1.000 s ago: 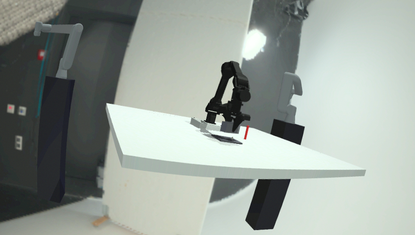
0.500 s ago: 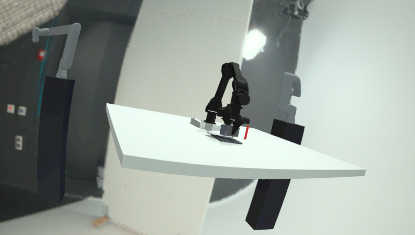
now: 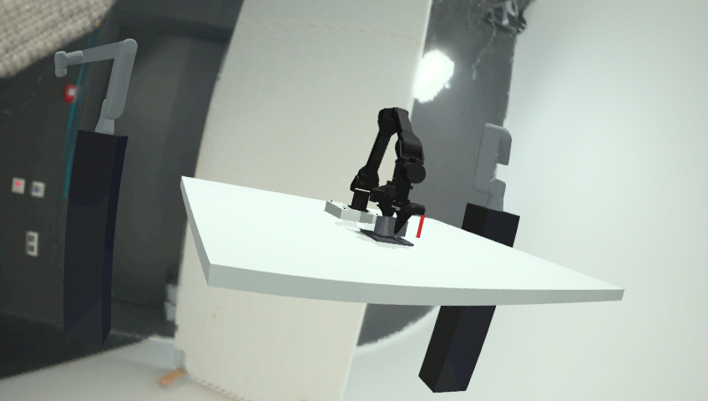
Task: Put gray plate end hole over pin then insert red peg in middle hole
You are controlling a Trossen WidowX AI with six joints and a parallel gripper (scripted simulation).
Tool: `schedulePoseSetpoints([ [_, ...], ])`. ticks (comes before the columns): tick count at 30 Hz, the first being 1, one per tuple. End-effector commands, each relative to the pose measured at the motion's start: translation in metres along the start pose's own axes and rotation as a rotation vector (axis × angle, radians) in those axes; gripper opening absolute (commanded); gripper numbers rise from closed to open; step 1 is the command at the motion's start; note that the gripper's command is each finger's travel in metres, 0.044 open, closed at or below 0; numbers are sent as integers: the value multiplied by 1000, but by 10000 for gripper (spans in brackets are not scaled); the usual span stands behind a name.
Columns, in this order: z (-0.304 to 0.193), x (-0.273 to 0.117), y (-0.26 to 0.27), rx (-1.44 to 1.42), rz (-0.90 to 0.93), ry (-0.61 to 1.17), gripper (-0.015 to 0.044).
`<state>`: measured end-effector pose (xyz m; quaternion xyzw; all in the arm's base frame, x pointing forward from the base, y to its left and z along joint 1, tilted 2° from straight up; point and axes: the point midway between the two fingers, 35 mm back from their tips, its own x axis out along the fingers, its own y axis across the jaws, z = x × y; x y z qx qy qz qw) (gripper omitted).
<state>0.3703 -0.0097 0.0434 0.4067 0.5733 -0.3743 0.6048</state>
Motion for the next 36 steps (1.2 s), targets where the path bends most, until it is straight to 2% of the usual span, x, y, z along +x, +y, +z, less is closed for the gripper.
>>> schedulePoseSetpoints([
  [1,0,-1,0,0,2,-1,79],
  [15,0,-1,0,0,2,-1,440],
  [21,1,-10,2,0,2,-1,440],
  [29,1,-116,1,0,1,3,440],
  [36,-1,-119,2,-2,1,3,440],
])
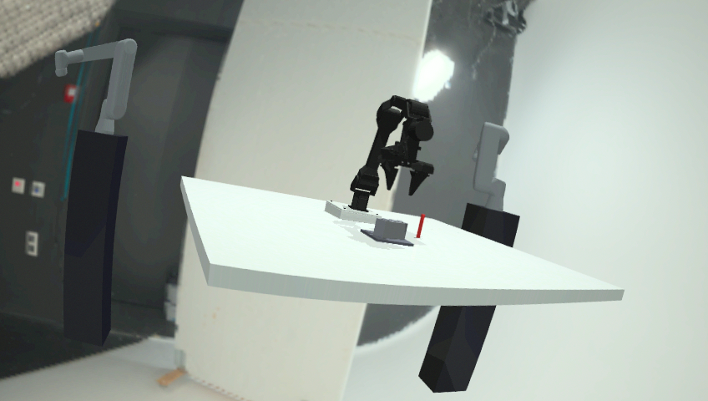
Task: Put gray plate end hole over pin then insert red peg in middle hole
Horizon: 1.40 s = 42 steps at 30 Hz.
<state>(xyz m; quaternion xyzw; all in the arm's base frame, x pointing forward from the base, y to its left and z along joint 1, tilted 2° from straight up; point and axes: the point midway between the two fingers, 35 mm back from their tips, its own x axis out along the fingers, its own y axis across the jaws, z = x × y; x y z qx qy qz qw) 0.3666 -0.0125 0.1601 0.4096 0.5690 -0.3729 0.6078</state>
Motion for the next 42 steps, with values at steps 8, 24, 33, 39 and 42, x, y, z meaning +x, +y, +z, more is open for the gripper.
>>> schedulePoseSetpoints([
  [8,-127,-6,-23,-113,-12,19,440],
  [24,-210,12,-74,-208,-13,27,440],
  [33,-210,41,-73,-208,-13,27,440],
  [39,-211,44,-73,-208,-13,27,440],
  [42,-211,49,-73,-208,-13,27,440],
])
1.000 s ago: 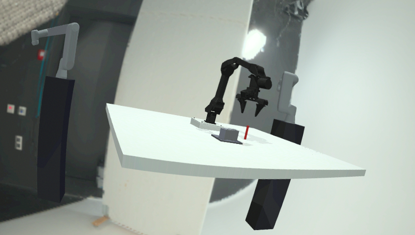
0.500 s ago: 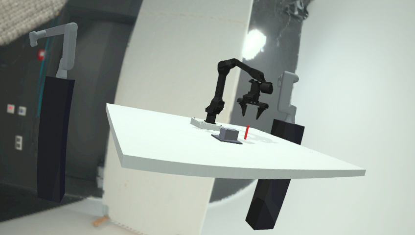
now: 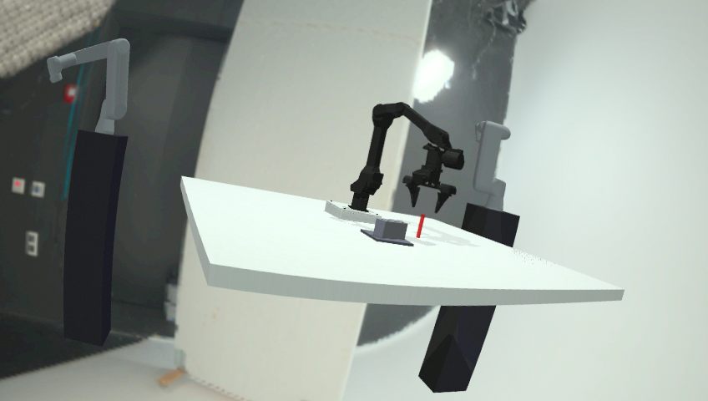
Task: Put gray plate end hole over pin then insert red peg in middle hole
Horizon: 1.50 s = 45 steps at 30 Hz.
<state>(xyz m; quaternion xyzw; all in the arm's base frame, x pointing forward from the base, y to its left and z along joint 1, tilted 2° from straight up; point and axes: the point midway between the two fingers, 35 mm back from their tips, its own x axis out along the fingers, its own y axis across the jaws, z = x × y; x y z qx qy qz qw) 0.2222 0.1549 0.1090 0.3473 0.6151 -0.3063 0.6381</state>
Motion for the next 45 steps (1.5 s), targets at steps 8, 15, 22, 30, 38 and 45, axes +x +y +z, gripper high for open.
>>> schedulePoseSetpoints([
  [8,0,20,0,3,-8,-2,440],
  [15,0,32,0,3,-8,-2,440],
  [22,0,43,0,3,-8,-2,440],
  [30,0,55,-1,3,-8,-2,440],
  [38,0,55,-1,3,-8,-2,256],
  [45,0,55,-1,3,-8,-2,72],
])
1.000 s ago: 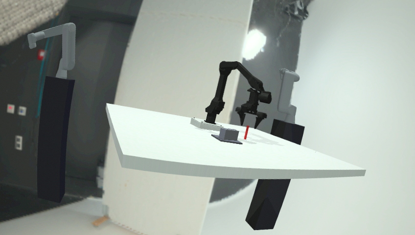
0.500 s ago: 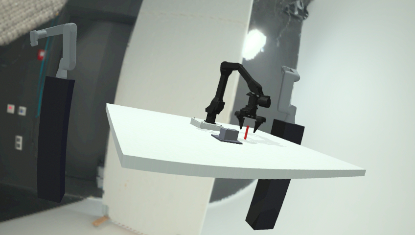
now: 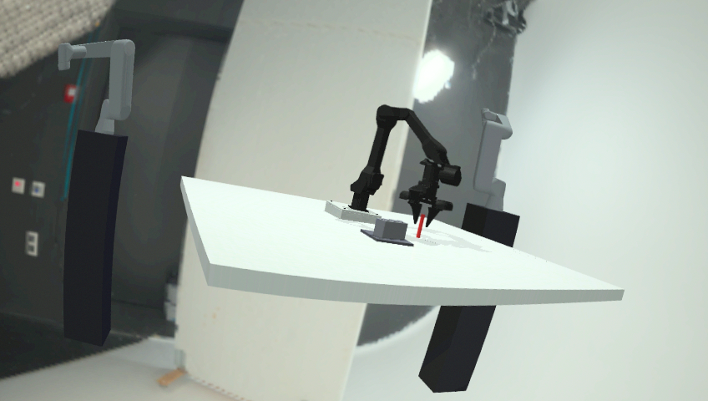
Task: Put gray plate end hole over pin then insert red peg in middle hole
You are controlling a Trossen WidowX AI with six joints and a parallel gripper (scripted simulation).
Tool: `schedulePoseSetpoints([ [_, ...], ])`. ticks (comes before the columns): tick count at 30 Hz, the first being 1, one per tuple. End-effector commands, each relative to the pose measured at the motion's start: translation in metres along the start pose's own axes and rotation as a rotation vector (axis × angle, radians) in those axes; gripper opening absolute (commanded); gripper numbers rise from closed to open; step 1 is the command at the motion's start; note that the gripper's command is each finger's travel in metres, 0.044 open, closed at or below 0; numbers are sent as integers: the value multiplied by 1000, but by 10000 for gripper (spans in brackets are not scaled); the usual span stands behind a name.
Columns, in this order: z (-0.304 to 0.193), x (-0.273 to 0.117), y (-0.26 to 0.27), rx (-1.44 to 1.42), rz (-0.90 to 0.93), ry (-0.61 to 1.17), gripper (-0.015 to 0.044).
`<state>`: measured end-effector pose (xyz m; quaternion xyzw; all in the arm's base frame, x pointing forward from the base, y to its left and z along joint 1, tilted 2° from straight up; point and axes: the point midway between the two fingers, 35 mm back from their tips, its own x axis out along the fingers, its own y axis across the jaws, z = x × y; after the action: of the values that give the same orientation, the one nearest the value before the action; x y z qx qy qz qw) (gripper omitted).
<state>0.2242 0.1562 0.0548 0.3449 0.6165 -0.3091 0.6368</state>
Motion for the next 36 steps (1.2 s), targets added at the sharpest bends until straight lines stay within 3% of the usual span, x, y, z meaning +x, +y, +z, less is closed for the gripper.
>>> schedulePoseSetpoints([
  [1,0,1,0,3,1,-2,46],
  [3,0,1,0,3,1,-2,0],
  [17,0,-2,1,3,1,-2,0],
  [36,0,-61,7,3,1,-2,0],
])
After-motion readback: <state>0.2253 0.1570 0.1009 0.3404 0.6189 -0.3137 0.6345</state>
